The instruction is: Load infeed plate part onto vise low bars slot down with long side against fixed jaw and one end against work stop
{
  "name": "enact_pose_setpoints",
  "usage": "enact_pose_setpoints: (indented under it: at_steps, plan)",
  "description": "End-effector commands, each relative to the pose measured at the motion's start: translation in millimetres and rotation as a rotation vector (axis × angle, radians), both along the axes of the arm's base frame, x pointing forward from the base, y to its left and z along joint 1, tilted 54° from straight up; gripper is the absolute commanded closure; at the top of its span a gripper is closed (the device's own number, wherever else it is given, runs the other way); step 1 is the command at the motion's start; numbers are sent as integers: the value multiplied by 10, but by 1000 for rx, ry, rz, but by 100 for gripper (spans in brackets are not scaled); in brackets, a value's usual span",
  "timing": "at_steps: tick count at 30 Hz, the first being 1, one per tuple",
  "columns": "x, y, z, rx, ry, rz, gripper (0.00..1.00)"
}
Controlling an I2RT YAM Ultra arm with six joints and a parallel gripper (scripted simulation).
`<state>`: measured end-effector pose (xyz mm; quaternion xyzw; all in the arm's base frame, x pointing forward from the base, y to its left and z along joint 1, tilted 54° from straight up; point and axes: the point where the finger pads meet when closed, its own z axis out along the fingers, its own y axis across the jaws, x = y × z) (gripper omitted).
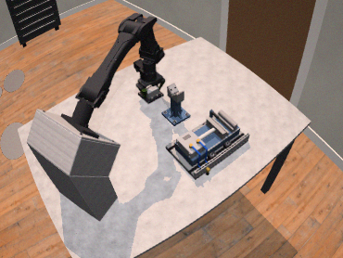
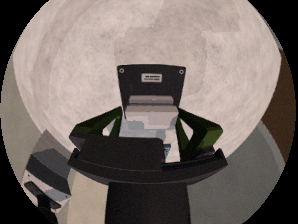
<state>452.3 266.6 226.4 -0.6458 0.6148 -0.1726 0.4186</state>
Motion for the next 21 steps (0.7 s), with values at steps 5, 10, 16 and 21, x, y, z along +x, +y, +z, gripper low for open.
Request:
enact_pose_setpoints:
  at_steps: [5,10,16,21]
  plan:
    - [47,1,221,30,-39,5,19]
    - [47,1,221,30,-39,5,19]
    - [47,1,221,30,-39,5,19]
    - [47,1,221,30,-39,5,100]
